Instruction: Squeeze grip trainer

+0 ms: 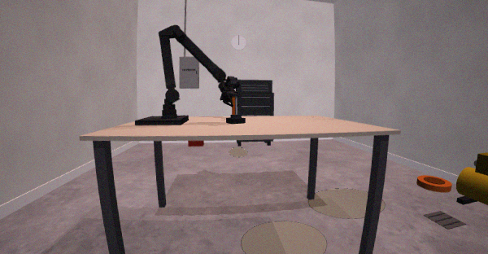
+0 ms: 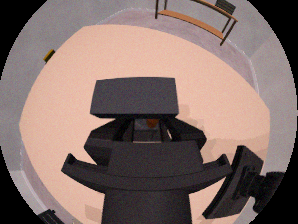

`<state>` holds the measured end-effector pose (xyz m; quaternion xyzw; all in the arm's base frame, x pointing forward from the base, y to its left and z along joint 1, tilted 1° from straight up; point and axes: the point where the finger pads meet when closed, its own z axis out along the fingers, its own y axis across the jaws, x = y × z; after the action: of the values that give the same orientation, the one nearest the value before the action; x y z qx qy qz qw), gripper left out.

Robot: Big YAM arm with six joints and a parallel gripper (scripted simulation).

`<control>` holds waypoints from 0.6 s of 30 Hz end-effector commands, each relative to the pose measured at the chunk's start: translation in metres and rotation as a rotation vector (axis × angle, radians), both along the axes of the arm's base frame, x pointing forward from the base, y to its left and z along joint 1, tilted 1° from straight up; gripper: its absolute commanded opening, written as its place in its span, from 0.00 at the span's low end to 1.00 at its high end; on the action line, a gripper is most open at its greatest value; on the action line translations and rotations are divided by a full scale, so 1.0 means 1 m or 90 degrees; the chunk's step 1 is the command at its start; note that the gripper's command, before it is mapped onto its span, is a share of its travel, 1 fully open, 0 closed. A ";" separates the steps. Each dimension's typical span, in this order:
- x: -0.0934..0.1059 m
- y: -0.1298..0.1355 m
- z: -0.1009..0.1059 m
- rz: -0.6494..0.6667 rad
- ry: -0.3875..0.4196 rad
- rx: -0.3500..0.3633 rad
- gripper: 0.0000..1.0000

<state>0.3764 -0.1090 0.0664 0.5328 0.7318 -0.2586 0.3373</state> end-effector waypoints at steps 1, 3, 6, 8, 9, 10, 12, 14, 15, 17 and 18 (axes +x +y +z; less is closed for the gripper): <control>0.012 0.003 0.001 0.008 -0.007 0.006 0.21; 0.012 0.003 0.001 0.008 -0.007 0.006 0.21; 0.012 0.003 0.001 0.008 -0.007 0.006 0.21; 0.012 0.003 0.001 0.008 -0.007 0.006 0.76; 0.012 0.003 0.001 0.008 -0.007 0.006 0.76; 0.001 0.001 -0.005 0.006 0.017 0.003 0.76; 0.005 0.001 -0.002 0.005 0.007 0.004 0.76; 0.005 0.001 -0.001 0.005 0.006 0.004 0.76; 0.005 0.001 -0.001 0.005 0.006 0.004 0.76; 0.005 0.001 -0.001 0.005 0.006 0.004 0.76; 0.005 0.001 -0.001 0.005 0.006 0.004 0.76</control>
<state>0.3781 -0.1077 0.0654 0.5332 0.7332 -0.2545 0.3367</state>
